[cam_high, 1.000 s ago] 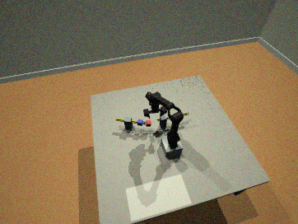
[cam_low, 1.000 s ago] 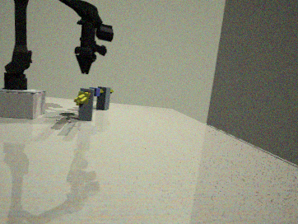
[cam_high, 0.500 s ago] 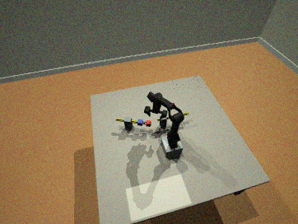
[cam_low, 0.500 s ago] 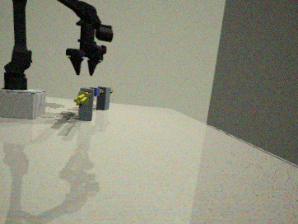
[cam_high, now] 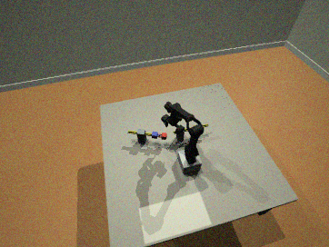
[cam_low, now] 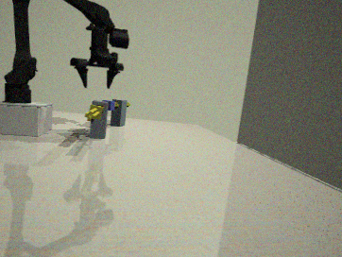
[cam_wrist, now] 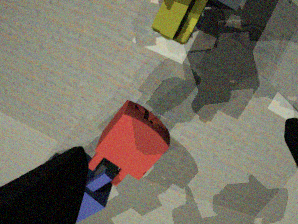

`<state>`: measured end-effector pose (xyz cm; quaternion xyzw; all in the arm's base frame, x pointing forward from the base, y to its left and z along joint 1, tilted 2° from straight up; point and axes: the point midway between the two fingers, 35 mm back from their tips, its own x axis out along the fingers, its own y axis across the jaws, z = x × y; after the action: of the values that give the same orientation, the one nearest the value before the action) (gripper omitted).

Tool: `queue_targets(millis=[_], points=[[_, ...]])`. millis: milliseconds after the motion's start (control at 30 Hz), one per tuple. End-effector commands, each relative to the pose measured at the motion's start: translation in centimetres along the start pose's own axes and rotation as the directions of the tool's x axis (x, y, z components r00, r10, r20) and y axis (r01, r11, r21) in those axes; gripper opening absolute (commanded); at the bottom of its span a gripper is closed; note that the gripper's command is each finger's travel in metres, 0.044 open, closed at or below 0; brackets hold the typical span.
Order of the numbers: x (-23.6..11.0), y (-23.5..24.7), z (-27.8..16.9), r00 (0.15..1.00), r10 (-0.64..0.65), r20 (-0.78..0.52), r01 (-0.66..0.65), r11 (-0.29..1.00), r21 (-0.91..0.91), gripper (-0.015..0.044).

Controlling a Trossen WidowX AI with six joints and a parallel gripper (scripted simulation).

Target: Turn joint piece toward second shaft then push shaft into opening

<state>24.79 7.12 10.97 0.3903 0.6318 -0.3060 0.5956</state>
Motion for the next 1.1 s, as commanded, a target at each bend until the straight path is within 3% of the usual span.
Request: queue_targets(millis=[0, 333, 667, 1067], points=[[0.2, -0.1, 0.1, 1.000, 0.012, -0.013, -0.010, 0.990, 0.140, 0.0440], [0.5, -0.3, 0.2, 0.999, 0.039, -0.034, -0.020, 0.896, 0.444, 0.0440], [0.9, -0.4, 0.4, 0.996, 0.066, -0.055, -0.009, 0.712, 0.702, 0.0440], [2.2, -0.3, 0.6, 0.996, 0.071, -0.058, -0.005, 0.678, 0.735, 0.0440]])
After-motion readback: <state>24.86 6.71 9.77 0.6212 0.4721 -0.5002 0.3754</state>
